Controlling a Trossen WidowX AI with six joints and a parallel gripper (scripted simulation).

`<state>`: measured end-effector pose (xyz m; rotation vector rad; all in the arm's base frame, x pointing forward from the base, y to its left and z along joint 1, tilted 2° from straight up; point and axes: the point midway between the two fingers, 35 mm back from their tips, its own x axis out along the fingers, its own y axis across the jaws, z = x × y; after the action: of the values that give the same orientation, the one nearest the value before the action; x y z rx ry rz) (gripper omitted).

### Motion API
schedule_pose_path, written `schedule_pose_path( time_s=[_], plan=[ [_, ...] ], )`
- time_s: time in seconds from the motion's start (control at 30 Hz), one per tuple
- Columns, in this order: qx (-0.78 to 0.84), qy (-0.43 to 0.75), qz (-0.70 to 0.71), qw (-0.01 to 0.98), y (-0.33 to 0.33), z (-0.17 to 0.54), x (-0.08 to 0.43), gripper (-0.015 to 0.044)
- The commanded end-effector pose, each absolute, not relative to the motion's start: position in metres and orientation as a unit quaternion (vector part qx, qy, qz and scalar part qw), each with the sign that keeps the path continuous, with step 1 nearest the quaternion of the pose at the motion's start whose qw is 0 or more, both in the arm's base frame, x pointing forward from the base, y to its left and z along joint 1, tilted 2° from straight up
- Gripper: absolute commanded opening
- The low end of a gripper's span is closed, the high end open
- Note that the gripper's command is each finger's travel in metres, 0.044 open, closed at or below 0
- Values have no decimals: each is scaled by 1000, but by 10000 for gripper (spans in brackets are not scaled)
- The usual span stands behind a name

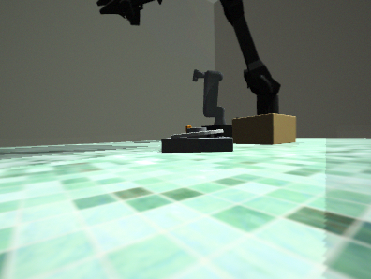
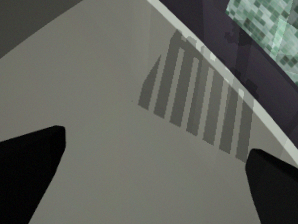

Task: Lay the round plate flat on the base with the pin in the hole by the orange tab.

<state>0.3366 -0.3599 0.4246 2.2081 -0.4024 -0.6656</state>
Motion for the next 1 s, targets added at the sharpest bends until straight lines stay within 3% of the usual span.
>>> schedule_pose_path(
  time_s=[0.0, 0.23, 0.3, 0.47, 0.73, 0.97],
  plan=[
    [866, -153, -265, 394, -358, 422, 338, 374],
    [741, 64, -353, 567, -289, 314, 384, 190],
    [723, 90, -357, 584, -280, 302, 386, 138],
    [559, 292, -347, 694, -209, 219, 390, 6],
    [284, 537, -227, 761, -116, 124, 353, 0],
    [15, 692, -35, 721, -51, 58, 285, 0]
  ],
)
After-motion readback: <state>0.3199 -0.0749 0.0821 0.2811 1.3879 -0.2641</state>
